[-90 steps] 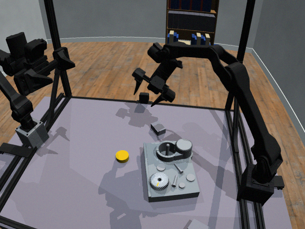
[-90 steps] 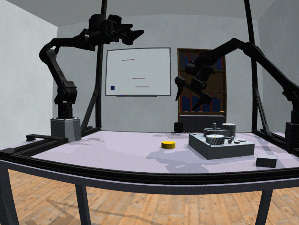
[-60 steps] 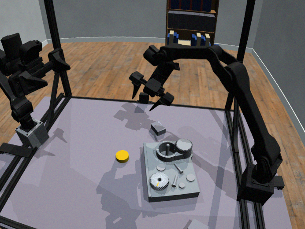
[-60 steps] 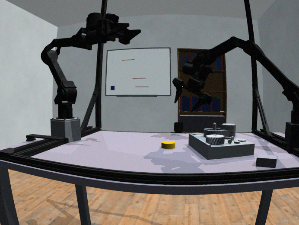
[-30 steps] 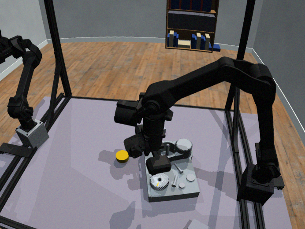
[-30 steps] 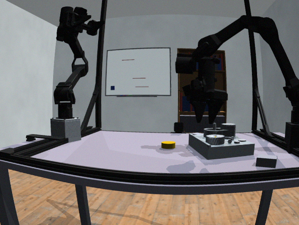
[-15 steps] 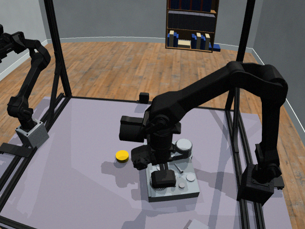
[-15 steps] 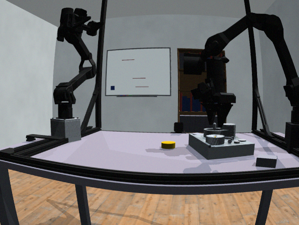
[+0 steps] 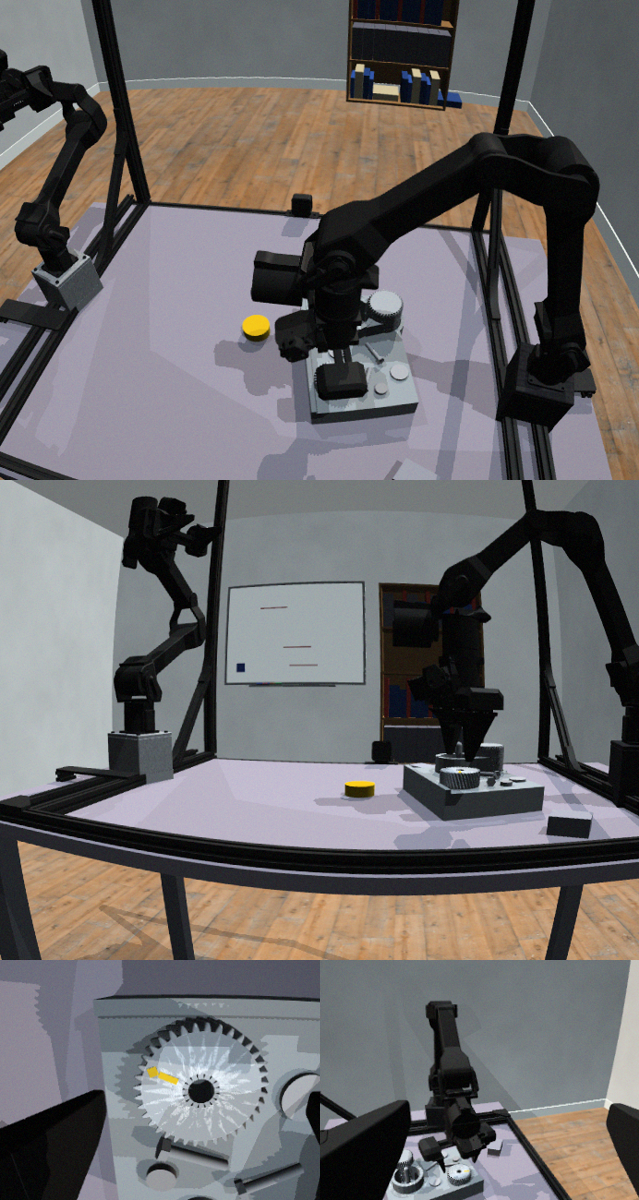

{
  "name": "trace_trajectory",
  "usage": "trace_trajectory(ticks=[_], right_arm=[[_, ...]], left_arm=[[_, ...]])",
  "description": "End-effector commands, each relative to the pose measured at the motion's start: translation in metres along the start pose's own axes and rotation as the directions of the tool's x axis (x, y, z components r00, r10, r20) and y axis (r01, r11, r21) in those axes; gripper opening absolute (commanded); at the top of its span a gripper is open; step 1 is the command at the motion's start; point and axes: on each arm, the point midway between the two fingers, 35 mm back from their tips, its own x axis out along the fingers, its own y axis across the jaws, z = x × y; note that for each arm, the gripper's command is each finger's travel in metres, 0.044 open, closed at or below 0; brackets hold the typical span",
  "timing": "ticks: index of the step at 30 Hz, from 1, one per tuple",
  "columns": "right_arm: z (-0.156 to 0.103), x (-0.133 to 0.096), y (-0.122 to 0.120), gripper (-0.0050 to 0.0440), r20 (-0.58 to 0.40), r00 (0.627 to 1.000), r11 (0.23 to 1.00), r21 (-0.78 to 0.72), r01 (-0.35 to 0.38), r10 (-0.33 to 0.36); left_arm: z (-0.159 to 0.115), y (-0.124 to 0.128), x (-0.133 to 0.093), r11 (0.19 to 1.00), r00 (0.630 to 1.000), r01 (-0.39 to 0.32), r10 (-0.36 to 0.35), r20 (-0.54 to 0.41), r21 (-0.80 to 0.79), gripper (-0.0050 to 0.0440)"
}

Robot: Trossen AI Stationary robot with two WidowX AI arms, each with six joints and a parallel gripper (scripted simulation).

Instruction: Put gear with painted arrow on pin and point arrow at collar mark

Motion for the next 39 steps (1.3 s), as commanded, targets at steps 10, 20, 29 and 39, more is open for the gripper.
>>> trace_trajectory(ticks=[10, 20, 29, 39], right_arm=[[0.000, 0.000, 0.001, 0.0400, 0.000, 1.000, 1.000, 0.007, -0.003, 0.003], [0.000, 0.000, 0.001, 0.0400, 0.000, 1.000, 1.000, 0.007, -0.003, 0.003], [0.000, 0.000, 0.001, 0.0400, 0.000, 1.000, 1.000, 0.007, -0.003, 0.003], [0.000, 0.000, 0.001, 0.0400, 0.000, 1.000, 1.000, 0.007, -0.003, 0.003]], left_arm=[[-0.003, 0.001, 0.024, 1.000, 1.000, 0.000, 0.000, -0.015, 0.001, 0.0400], [-0.004, 0.001, 0.031, 1.000, 1.000, 0.000, 0.000, -0.015, 0.001, 0.0376], [-0.004, 0.001, 0.031, 1.000, 1.000, 0.000, 0.000, -0.015, 0.001, 0.0329], [-0.004, 0.001, 0.031, 1.000, 1.000, 0.000, 0.000, -0.015, 0.001, 0.0269]])
